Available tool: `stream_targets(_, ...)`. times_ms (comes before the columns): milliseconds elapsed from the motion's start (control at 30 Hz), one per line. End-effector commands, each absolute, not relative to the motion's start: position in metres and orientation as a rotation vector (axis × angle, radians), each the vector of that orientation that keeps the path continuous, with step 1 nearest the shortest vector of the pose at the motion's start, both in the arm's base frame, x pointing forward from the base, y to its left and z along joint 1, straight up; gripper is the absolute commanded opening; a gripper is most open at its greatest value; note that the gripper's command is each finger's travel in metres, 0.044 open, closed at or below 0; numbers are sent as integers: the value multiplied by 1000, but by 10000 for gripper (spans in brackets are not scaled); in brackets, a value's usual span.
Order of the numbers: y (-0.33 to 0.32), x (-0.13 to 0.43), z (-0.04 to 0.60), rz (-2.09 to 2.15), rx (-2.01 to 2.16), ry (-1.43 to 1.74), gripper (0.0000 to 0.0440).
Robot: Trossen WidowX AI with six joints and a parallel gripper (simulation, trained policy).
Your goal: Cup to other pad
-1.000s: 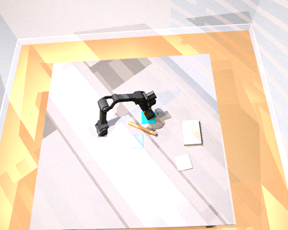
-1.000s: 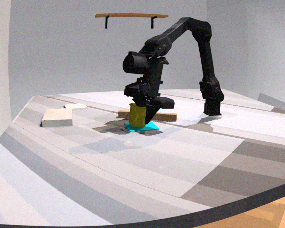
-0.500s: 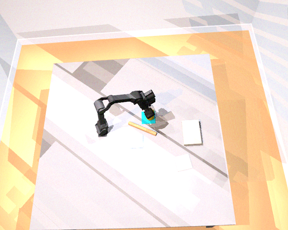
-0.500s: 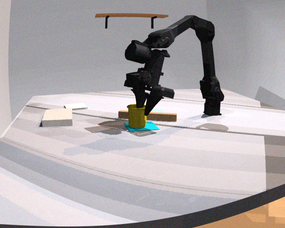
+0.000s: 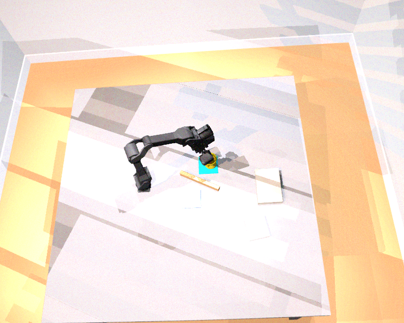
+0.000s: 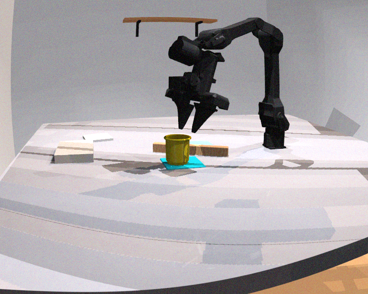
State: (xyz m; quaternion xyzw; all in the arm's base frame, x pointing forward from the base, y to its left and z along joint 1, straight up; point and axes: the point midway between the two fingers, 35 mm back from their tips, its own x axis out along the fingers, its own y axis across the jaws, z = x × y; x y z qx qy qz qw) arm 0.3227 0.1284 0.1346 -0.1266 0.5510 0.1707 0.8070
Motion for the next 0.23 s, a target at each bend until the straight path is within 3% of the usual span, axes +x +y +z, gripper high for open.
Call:
stream_targets(0,127,323,149,363,-252,1149,284)
stream_targets(200,122,326,168,348,-228,1112,423)
